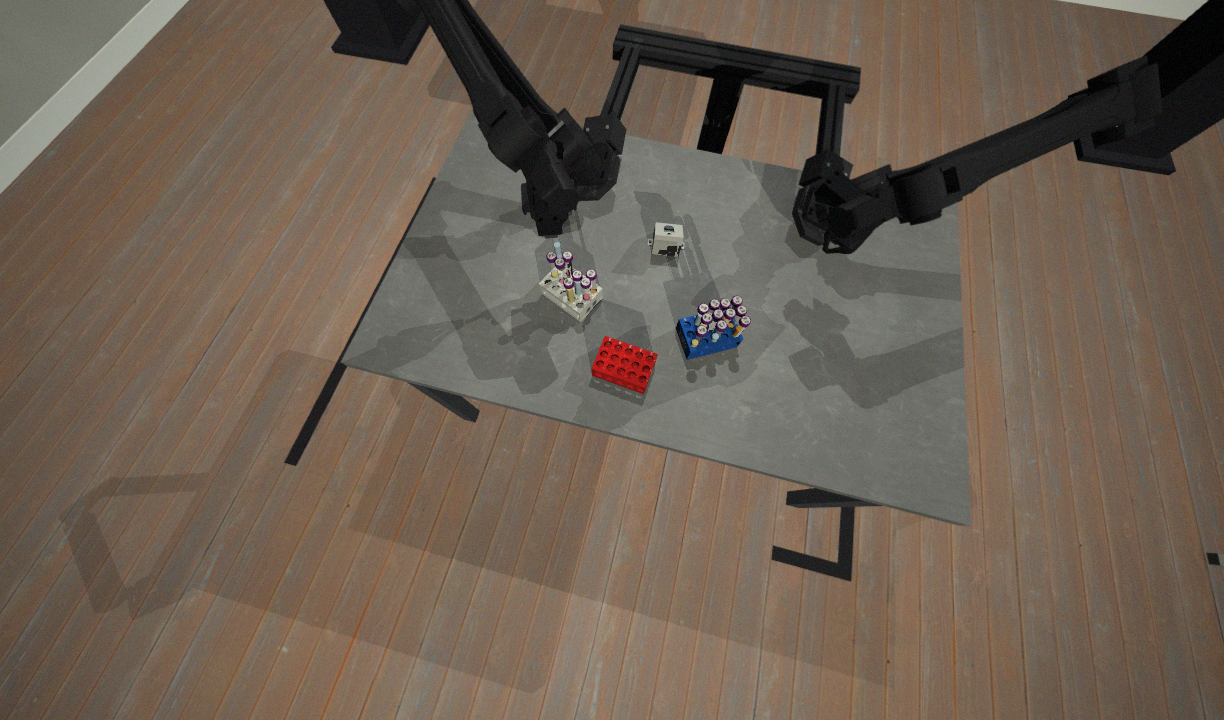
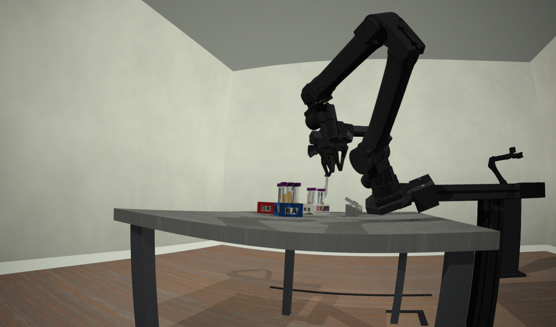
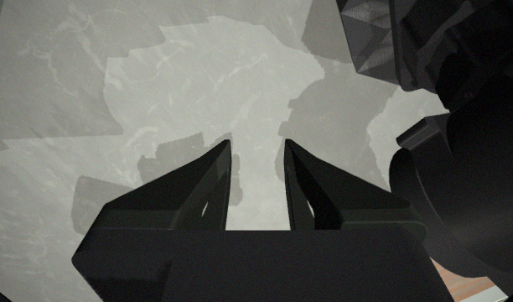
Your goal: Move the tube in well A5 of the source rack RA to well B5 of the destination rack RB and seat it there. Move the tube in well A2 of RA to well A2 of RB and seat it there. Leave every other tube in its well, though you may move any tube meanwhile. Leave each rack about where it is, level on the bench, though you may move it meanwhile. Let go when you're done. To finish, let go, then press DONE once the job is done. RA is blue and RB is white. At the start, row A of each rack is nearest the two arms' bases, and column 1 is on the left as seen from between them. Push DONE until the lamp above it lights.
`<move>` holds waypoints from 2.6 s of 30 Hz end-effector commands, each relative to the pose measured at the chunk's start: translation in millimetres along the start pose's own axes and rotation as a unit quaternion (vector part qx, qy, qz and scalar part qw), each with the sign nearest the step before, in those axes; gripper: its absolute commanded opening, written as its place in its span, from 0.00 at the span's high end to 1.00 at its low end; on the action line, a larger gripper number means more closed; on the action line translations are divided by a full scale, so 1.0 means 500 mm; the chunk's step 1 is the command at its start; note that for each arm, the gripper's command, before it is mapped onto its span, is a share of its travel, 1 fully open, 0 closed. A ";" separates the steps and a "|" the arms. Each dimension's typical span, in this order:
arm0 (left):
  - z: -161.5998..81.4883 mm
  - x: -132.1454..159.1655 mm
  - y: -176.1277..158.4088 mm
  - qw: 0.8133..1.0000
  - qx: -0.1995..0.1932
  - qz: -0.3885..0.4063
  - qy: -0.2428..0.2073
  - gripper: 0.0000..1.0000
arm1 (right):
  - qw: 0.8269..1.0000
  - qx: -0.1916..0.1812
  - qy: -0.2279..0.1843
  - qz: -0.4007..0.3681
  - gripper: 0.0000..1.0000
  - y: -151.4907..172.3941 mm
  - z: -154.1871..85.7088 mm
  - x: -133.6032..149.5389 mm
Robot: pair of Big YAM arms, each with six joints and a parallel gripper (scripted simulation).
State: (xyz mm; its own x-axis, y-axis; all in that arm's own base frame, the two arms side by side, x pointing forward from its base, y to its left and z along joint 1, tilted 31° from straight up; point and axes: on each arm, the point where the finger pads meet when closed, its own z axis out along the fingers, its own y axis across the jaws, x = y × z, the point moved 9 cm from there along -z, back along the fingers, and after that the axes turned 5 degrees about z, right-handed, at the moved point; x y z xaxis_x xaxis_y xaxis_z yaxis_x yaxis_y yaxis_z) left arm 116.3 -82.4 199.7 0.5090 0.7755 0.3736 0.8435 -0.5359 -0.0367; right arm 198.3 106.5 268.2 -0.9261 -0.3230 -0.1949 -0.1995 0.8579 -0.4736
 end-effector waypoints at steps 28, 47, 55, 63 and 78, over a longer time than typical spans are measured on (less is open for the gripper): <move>-0.019 0.004 0.011 1.000 -0.012 -0.005 -0.003 0.70 | 1.000 -0.003 -0.007 0.004 1.00 -0.006 0.009 0.009; -0.019 0.004 0.011 1.000 -0.012 -0.005 -0.003 0.70 | 1.000 -0.003 -0.006 0.004 1.00 -0.005 0.021 0.011; -0.019 0.004 0.011 1.000 -0.012 -0.005 -0.003 0.70 | 1.000 -0.002 -0.003 0.001 1.00 -0.005 0.025 0.013; -0.019 0.004 0.011 1.000 -0.012 -0.005 -0.003 0.70 | 1.000 -0.003 -0.005 0.004 1.00 -0.004 0.031 0.011; -0.019 0.004 0.011 1.000 -0.012 -0.005 -0.003 0.70 | 1.000 -0.002 -0.004 0.003 1.00 -0.003 0.041 0.010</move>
State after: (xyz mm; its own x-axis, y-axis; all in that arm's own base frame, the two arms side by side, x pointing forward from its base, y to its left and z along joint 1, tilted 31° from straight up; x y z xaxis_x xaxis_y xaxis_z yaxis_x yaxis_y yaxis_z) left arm 116.3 -82.4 199.7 0.5090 0.7755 0.3736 0.8435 -0.5359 -0.0367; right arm 199.4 97.9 253.6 -0.9241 -0.3211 -0.2070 -0.1943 0.8615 -0.4690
